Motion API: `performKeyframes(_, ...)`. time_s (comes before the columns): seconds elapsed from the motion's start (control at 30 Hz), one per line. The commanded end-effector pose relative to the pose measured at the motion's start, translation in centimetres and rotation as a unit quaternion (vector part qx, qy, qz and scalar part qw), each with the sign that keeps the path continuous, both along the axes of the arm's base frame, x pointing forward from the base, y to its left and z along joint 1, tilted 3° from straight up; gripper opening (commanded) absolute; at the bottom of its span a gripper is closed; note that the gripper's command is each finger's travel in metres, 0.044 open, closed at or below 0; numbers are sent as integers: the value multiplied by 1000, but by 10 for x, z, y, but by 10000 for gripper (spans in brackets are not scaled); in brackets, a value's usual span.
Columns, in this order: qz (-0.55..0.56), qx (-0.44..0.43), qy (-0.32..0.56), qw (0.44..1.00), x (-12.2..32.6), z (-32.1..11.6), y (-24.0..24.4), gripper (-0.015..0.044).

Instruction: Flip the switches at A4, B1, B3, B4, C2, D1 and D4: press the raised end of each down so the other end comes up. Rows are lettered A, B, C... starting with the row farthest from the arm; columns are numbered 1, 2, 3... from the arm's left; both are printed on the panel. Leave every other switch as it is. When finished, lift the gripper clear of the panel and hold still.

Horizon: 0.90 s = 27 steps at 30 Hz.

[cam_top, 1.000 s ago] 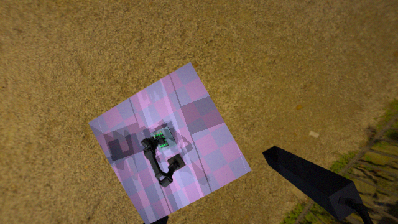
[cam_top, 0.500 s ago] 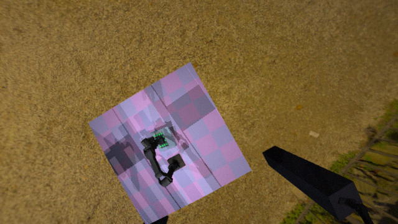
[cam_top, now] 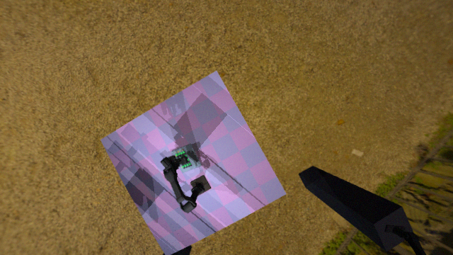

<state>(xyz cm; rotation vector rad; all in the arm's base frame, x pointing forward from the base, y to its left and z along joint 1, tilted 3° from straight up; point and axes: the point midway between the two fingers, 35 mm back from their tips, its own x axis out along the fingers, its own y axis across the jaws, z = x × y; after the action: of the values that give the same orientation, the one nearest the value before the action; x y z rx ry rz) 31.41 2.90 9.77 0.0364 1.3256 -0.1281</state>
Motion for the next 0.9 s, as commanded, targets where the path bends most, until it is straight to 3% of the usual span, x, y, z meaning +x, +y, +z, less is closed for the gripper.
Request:
performKeyframes(0.0, 2, 1, 0, 1000, 0, -1, 0, 0)
performKeyframes(0.87, 0, 0, -1, 1000, 0, 0, 0, 0)
